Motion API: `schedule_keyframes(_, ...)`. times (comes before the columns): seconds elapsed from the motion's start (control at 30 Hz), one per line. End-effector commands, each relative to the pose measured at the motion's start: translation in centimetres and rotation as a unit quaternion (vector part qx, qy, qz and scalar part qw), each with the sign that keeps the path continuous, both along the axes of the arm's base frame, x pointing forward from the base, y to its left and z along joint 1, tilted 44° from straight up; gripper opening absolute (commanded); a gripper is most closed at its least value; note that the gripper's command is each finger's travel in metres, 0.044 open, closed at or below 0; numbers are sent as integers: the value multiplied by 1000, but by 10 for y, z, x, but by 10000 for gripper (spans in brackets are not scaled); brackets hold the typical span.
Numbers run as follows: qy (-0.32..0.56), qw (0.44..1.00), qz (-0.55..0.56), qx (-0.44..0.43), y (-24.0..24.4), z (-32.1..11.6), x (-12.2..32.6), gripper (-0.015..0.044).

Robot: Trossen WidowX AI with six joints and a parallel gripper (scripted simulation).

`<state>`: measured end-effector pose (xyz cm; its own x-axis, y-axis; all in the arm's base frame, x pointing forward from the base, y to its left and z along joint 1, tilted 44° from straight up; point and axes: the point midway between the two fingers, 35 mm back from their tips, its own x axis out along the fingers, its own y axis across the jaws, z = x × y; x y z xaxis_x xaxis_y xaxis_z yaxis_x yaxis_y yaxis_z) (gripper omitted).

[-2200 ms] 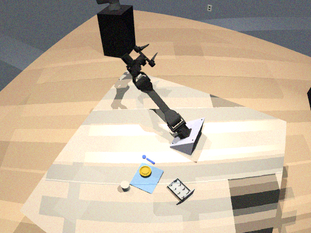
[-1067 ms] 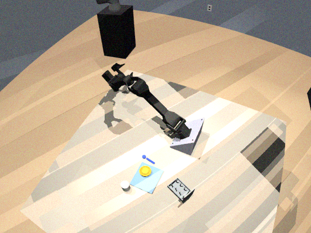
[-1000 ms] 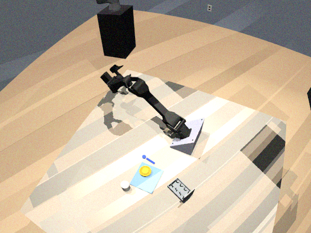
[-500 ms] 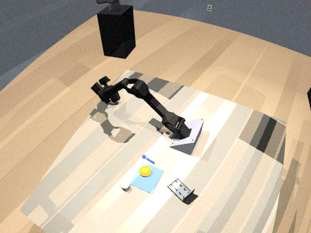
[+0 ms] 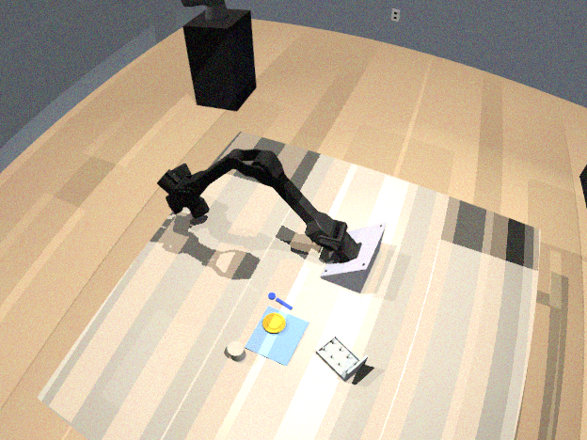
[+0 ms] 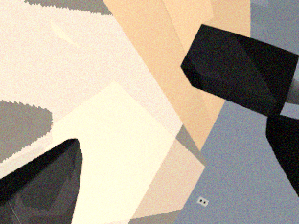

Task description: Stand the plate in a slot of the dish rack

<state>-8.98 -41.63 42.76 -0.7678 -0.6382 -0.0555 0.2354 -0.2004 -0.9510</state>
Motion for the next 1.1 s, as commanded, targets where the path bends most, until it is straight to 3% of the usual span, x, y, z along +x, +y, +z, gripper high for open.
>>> schedule_keyframes(0.0, -8, 998, 62, 8, -4, -5, 44, 400)
schedule_keyframes(0.17, -34, 991, 129, 13, -9, -23, 97, 400)
schedule_keyframes(0.53, -82, 974, 209, 36, 0, -56, 161, 400)
schedule_keyframes(0.8, -135, 946, 283, 79, 25, -98, 230, 400)
schedule_keyframes(1.07, -159, 909, 341, 178, 83, -175, 307, 400)
